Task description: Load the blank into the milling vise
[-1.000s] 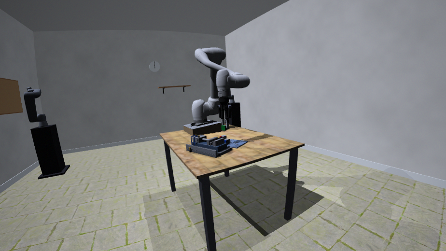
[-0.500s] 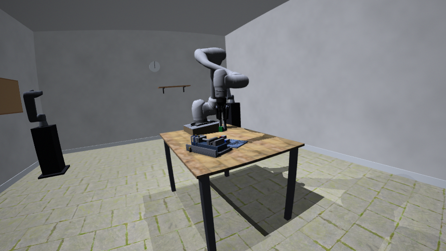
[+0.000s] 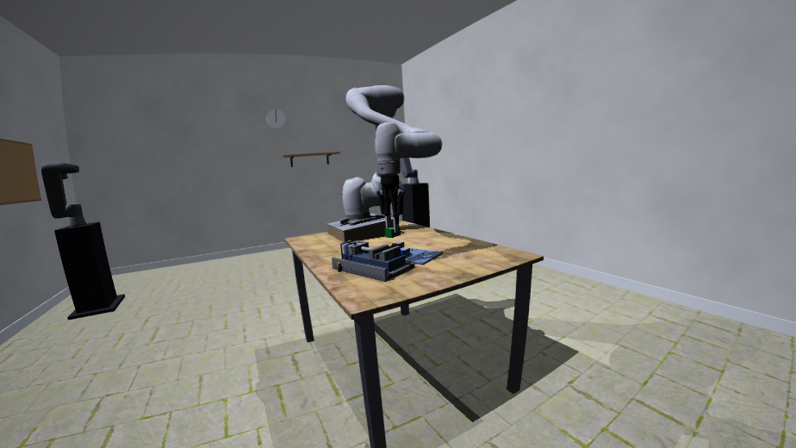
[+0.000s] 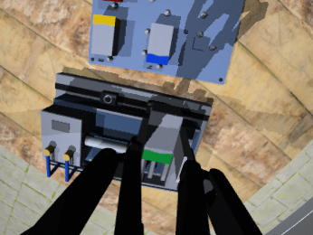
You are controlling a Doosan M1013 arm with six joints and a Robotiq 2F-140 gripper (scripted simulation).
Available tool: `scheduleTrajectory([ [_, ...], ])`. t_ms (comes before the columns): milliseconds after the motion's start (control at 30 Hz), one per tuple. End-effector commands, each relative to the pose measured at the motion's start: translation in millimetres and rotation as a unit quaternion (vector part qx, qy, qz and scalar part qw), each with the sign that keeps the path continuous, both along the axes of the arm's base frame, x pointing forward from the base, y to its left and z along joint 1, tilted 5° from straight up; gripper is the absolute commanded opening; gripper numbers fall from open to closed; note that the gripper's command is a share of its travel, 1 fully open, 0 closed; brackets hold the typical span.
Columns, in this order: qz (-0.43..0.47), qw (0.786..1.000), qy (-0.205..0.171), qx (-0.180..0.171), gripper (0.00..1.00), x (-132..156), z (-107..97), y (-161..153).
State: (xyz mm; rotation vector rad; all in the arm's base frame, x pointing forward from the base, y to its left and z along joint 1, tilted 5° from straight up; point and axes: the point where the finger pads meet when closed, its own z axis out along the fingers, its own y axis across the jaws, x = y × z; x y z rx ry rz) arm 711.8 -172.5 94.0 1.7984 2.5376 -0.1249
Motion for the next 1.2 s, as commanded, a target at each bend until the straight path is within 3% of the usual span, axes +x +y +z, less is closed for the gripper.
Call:
scheduleTrajectory([
  [0, 0.000, 1.000, 0.000, 0.000, 0.00, 3.3, 0.4, -5.9],
  [433, 0.000, 1.000, 0.000, 0.000, 0.00, 28.6, 2.0, -51.2],
  [1000, 0.000, 1.000, 0.000, 0.000, 0.00, 49.5, 3.3, -88.6],
  [1167, 0.000, 1.000, 0.000, 0.000, 0.00, 47.9, 3.2, -85.8],
])
